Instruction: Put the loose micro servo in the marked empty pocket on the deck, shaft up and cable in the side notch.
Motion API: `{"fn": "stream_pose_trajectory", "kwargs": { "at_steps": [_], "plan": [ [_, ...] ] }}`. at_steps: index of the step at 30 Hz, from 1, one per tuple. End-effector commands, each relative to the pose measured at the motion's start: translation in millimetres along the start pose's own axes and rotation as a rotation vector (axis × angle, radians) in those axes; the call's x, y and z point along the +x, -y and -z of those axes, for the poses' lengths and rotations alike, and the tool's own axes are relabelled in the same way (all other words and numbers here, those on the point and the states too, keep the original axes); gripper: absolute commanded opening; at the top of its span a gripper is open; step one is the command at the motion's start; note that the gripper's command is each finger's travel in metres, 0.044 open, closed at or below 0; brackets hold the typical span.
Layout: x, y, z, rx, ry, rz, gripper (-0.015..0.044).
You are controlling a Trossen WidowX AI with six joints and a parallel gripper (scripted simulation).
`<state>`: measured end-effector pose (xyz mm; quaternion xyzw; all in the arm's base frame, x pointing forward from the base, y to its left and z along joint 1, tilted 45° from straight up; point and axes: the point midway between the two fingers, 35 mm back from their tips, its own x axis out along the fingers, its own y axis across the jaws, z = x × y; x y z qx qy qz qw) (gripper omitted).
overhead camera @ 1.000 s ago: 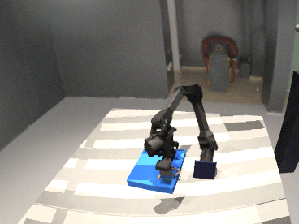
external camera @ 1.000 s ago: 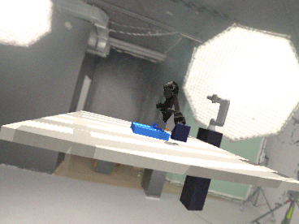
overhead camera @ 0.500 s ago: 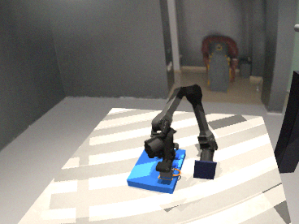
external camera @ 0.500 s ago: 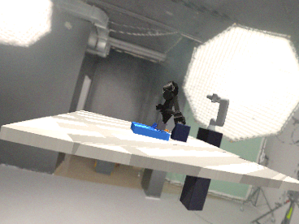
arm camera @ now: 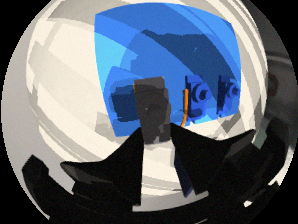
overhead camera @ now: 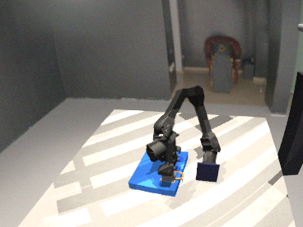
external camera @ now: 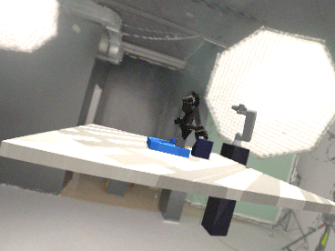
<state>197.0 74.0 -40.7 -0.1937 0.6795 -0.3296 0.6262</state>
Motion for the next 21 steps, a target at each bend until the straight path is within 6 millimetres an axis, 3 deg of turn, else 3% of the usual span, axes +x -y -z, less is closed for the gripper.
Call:
{"fn": "stream_pose_trajectory", "kwargs": {
  "at_steps": [1, 21],
  "plan": [
    [4.2, 0.4, -0.1, -0.005, 0.003, 0.003, 0.0000],
    [18.9, 0.5, -0.2, -0.005, 0.003, 0.003, 0.0000]
  ]
}}
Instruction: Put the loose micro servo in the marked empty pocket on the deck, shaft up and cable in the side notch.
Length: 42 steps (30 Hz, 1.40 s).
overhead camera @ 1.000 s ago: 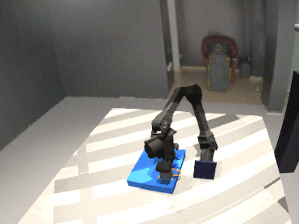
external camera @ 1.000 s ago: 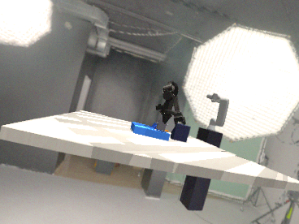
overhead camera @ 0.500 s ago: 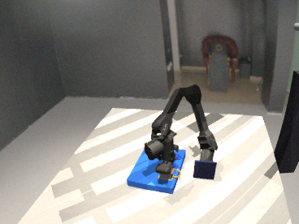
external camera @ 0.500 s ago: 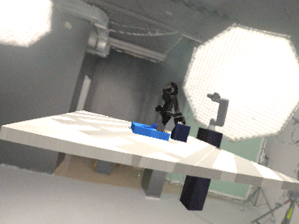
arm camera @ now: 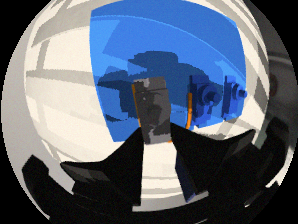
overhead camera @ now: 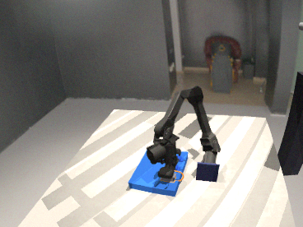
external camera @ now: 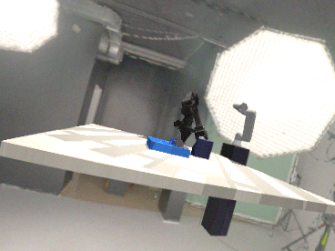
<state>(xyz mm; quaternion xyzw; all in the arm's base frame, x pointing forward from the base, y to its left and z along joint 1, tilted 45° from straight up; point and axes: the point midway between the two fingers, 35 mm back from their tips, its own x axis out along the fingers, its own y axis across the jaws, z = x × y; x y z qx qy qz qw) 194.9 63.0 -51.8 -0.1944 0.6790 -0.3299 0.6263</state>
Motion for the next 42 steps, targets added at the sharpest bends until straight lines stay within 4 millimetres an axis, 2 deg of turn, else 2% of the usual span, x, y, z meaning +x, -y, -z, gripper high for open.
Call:
{"fn": "stream_pose_trajectory", "kwargs": {
  "at_steps": [1, 34, 41, 42],
  "plan": [
    [4.0, 0.1, 0.0, -0.005, 0.002, 0.002, 0.0000],
    [28.6, 0.4, -0.1, -0.004, 0.003, 0.003, 0.0000],
    [26.0, 0.4, 0.3, -0.005, 0.002, 0.003, 0.0184],
    [26.0, 0.4, 0.3, -0.005, 0.002, 0.003, 0.0187]
  ]
}}
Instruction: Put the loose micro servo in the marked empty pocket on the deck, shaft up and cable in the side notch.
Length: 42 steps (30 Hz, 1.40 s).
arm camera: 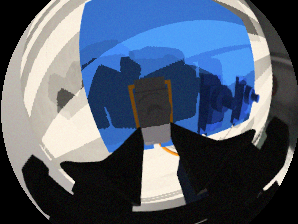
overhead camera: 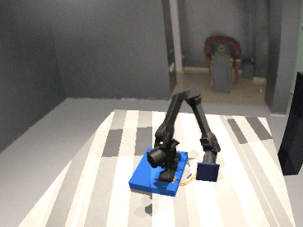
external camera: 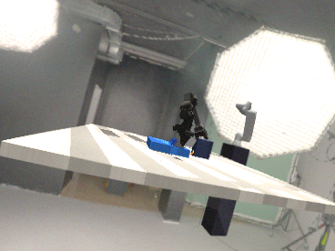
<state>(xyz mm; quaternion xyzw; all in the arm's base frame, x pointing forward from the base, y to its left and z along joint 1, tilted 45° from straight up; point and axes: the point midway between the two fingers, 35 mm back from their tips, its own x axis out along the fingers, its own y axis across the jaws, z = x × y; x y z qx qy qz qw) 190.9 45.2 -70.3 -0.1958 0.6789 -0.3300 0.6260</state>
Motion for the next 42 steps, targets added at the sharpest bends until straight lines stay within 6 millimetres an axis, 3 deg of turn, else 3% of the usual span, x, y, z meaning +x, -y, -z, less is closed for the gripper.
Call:
{"fn": "stream_pose_trajectory", "kwargs": {
  "at_steps": [1, 6, 13, 15, 23, 29, 34, 39, 42],
  "plan": [
    [0.0, 0.0, 0.0, -0.003, 0.002, 0.000, 0.0187],
    [-32.1, 0.9, 1.1, -0.003, 0.001, -0.001, 0.0187],
    [-35.3, -0.2, 0.5, -0.003, 0.001, -0.001, 0.0187],
    [-34.7, -1.3, -3.9, -0.008, 0.006, -0.001, 0.0240],
    [-73.1, -6.7, -63.9, -0.006, 0.007, -0.005, 0.0440],
    [-99.3, 0.6, -108.3, 0.000, 0.005, -0.002, 0.0440],
    [-102.7, 0.9, -109.1, 0.001, 0.005, -0.002, 0.0440],
    [-140.3, 2.1, -100.8, 0.012, 0.010, -0.012, 0.0440],
    [-147.7, 2.7, -98.6, 0.014, 0.010, -0.014, 0.0440]
  ]
}}
